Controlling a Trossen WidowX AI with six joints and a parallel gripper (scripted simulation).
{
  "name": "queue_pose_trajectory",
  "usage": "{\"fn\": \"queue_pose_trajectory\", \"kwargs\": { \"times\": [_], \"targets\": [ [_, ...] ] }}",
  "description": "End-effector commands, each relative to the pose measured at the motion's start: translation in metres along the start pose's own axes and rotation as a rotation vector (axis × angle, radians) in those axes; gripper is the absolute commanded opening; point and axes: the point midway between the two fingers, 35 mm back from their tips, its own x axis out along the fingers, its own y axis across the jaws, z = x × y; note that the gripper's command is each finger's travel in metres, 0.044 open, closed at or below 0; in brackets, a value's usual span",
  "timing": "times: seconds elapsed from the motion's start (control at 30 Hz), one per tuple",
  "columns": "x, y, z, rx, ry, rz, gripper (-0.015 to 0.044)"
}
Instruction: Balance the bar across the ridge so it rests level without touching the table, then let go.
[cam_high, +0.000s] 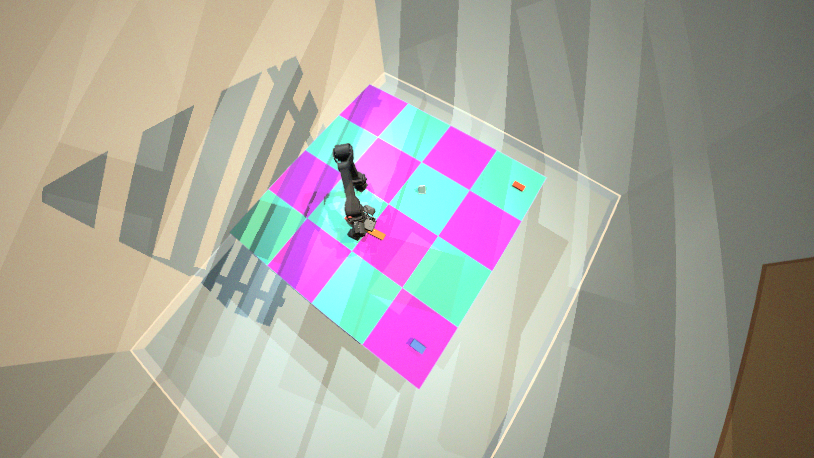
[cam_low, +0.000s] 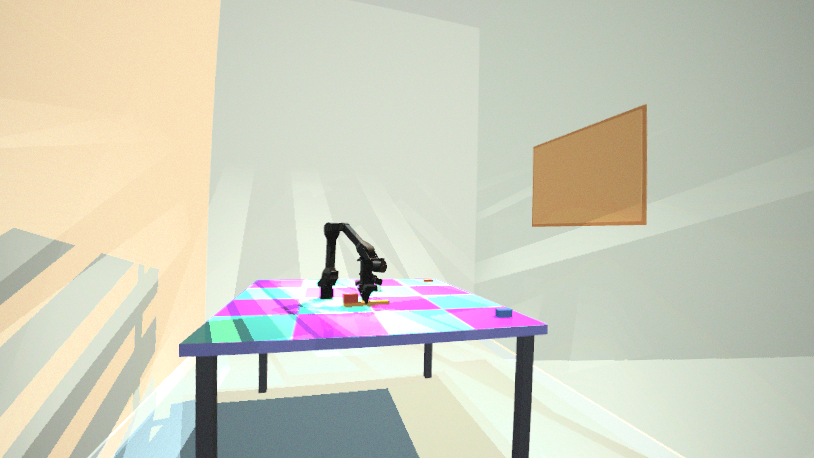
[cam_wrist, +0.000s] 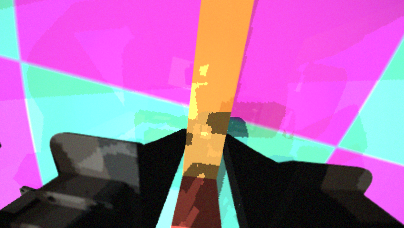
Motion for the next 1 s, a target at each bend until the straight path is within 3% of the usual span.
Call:
{"fn": "queue_pose_trajectory", "kwargs": {
  "times": [0.0, 0.03, 0.97],
  "targets": [
    [-0.004, -0.001, 0.001, 0.000, 0.000, 0.000, 0.0019],
    [-0.006, -0.001, 0.001, 0.000, 0.000, 0.000, 0.0000],
    [-0.077, -0.003, 0.002, 0.004, -0.001, 0.004, 0.0000]
  ]
}}
